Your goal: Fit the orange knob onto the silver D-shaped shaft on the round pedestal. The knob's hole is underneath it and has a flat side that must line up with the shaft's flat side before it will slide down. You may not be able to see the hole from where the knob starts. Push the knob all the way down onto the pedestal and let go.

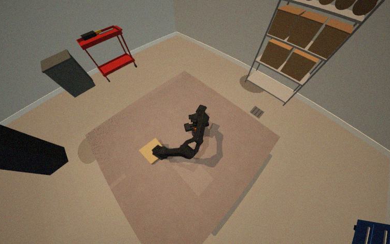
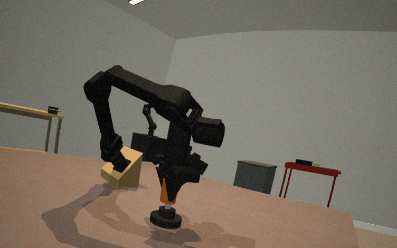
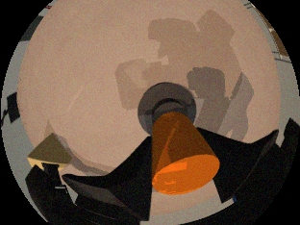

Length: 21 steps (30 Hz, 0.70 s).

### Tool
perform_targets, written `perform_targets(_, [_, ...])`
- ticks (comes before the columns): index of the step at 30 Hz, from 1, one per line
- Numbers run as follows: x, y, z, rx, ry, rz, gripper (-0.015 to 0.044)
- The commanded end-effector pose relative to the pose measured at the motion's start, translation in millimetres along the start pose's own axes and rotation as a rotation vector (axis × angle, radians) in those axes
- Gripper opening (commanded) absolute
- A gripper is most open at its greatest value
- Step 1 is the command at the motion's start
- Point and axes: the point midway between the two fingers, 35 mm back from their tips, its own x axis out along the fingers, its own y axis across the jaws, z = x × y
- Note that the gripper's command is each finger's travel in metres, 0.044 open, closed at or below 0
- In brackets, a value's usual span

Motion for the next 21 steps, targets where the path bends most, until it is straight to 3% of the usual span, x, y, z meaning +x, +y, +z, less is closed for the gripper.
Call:
perform_targets(1, [-2.9, -2.5, 1.0, 0.007, -0.005, -0.008, 0.0000])
perform_targets(21, [-1.1, 0.2, 0.7, 0.007, -0.005, -0.008, 0.0000])
